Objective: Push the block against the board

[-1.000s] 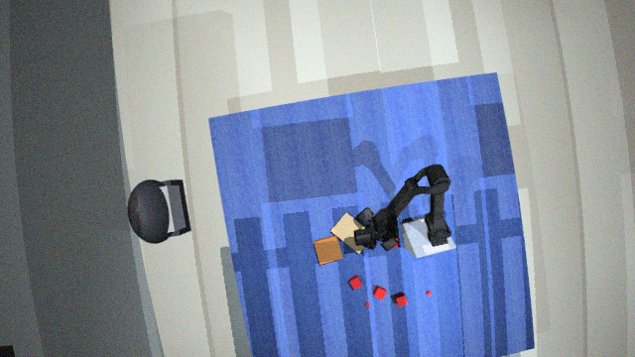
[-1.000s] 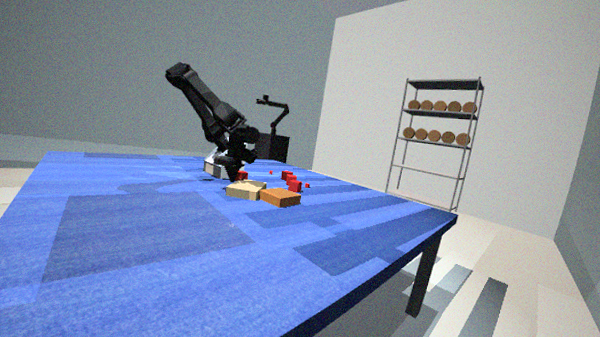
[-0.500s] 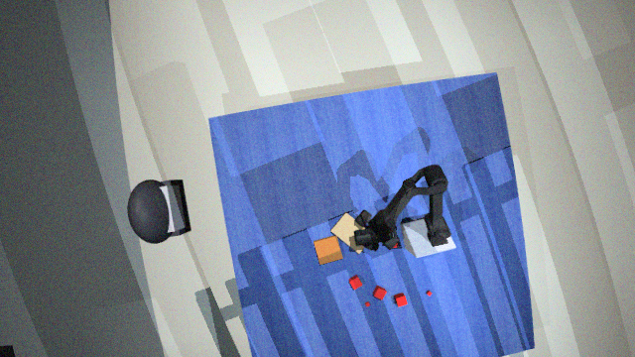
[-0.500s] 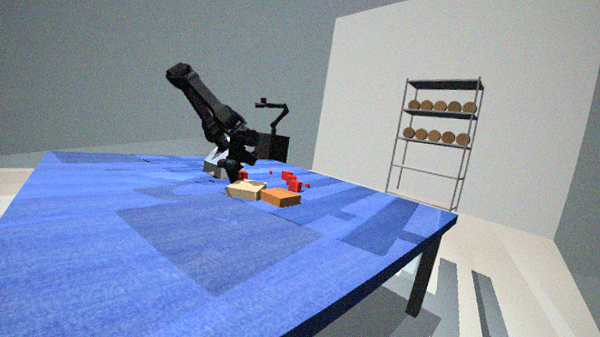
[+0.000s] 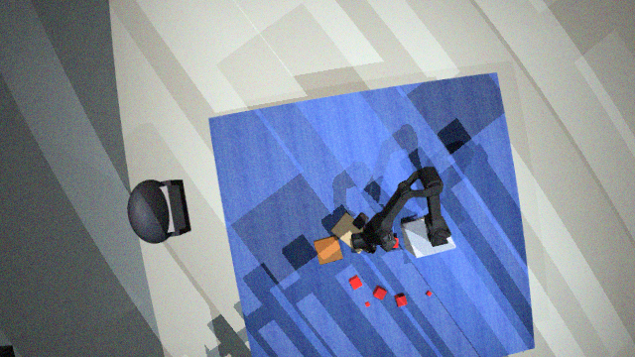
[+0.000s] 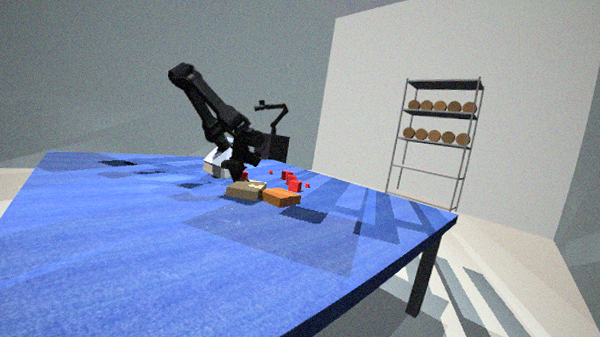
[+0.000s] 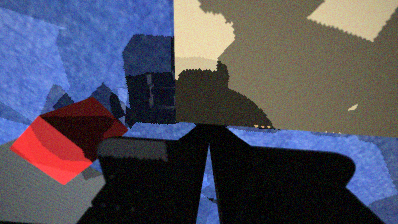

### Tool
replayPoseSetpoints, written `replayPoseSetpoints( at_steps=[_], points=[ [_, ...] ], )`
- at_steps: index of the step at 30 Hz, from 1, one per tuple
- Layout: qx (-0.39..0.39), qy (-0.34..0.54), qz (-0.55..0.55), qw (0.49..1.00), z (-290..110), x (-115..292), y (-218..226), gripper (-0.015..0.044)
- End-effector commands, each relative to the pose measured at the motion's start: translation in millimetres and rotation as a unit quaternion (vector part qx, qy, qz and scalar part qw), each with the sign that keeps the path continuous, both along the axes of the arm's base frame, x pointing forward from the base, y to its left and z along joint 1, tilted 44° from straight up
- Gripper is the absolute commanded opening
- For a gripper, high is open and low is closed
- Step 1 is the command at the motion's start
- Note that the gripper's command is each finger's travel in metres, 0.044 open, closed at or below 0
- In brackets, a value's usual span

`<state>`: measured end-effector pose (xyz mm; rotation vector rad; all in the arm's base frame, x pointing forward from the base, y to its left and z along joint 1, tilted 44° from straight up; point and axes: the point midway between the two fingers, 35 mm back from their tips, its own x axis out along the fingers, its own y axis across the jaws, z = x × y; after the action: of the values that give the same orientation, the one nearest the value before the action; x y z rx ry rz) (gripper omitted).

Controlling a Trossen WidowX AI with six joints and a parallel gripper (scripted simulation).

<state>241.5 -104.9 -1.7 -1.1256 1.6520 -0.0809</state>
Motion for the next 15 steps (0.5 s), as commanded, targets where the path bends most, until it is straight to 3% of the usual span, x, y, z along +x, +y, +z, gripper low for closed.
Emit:
replayPoseSetpoints(
  at_steps=[1, 15],
  points=[
    [-0.001, -0.001, -0.001, 1.0, -1.6, 5.6, 2.1, 0.0],
    [-0.001, -0.001, -0.001, 1.0, -6.9, 18.4, 8.6, 0.0]
  ],
)
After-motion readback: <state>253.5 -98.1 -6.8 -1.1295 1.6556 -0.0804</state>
